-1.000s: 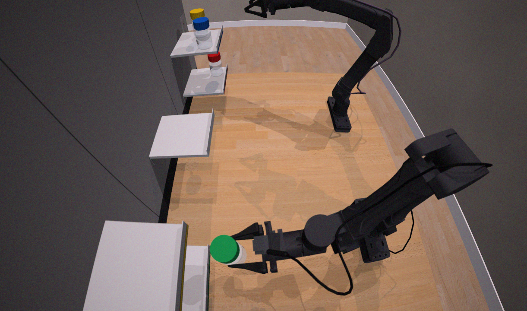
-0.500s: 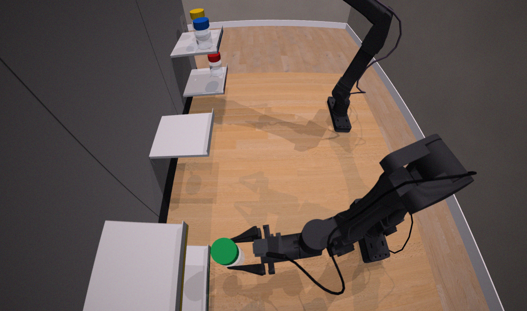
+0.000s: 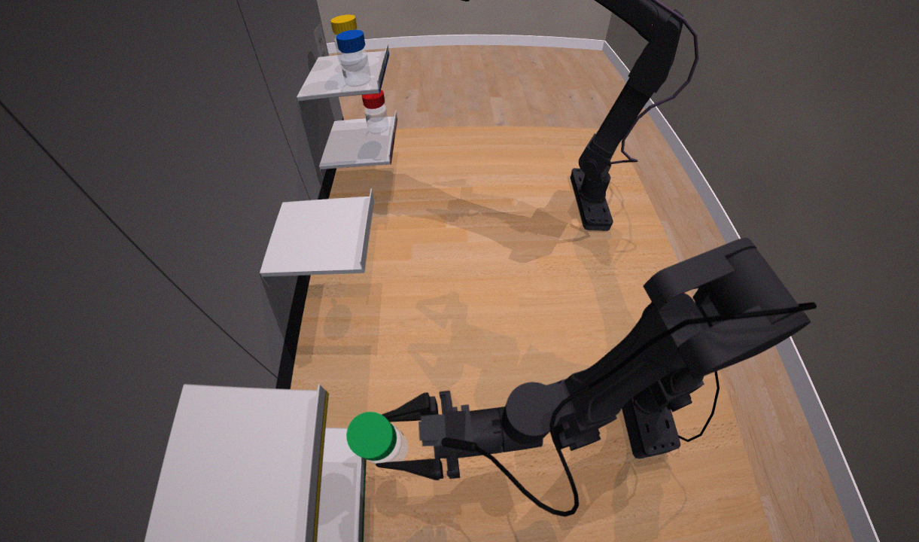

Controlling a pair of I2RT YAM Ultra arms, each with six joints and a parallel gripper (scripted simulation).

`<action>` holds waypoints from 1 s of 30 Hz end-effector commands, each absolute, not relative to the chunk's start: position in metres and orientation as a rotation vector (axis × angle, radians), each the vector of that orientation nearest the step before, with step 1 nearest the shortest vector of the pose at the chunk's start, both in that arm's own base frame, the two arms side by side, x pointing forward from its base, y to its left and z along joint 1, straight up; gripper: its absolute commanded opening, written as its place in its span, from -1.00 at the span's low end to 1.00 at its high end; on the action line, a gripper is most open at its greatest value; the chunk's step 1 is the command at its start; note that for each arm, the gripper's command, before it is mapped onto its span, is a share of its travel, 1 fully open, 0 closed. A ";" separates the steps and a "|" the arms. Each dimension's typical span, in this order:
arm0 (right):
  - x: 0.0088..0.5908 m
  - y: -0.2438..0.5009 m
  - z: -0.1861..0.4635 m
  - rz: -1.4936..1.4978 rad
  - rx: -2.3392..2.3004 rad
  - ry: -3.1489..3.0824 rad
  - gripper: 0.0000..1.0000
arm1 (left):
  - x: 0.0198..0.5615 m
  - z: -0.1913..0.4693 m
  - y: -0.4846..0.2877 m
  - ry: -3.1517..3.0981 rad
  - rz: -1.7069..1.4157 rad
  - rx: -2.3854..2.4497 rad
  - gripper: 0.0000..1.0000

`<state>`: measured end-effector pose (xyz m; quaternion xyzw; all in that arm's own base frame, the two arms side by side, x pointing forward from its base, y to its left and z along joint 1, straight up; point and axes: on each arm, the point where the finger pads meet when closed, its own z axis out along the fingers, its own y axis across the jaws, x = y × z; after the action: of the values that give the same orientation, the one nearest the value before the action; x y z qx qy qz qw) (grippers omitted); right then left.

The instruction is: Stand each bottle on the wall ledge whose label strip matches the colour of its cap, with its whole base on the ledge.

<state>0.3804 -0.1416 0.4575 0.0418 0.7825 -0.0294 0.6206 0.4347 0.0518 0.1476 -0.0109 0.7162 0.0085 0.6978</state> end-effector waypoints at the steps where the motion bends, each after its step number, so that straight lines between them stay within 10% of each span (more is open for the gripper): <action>1: 0.376 -0.141 0.463 -0.077 0.089 1.795 1.00 | 0.443 0.167 0.053 1.525 0.027 -0.025 0.04; 30: 0.376 -0.141 0.463 -0.077 0.089 1.795 1.00 | 0.498 0.179 0.054 1.521 0.030 -0.027 0.04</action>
<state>0.3804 -0.1416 0.4573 0.0418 0.7827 -0.0294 0.6203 0.4802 0.0537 0.1670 -0.0097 0.7020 0.0117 0.7120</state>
